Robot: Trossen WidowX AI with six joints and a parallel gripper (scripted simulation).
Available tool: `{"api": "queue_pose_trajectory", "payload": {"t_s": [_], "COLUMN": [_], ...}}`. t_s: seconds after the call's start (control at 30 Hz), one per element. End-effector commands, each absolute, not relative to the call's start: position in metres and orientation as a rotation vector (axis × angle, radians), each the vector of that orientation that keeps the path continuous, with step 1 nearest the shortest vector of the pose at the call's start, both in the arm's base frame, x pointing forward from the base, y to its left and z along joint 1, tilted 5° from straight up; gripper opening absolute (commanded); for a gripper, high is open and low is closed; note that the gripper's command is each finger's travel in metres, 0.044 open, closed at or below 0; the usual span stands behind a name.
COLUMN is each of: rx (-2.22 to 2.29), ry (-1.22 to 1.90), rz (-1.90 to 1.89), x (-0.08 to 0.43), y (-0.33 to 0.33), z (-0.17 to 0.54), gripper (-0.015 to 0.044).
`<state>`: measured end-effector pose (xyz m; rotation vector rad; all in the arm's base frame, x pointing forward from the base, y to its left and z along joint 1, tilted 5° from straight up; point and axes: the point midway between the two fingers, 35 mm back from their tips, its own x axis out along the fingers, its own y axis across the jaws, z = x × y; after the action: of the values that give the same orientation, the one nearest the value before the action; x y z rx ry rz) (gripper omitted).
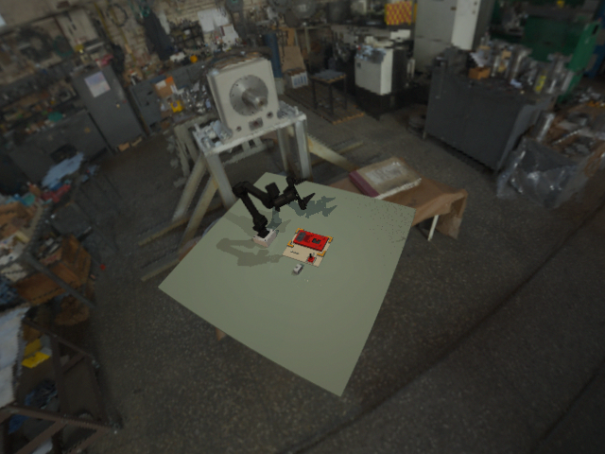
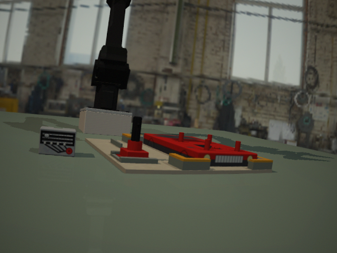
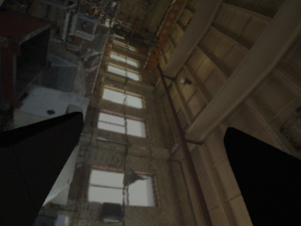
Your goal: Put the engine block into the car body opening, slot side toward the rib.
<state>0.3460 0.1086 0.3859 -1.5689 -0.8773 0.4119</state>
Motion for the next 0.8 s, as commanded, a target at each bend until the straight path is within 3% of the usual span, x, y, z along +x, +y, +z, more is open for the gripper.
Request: {"api": "queue_pose_trajectory", "payload": {"t_s": [0.0, 0.77], "rx": [-1.486, -1.047], "ry": [-0.737, -0.046], "rz": [0.449, 0.559], "x": [0.367, 0.44], "y": [0.098, 0.041], "z": [0.376, 0.284], "gripper": [0.044, 0.044]}}
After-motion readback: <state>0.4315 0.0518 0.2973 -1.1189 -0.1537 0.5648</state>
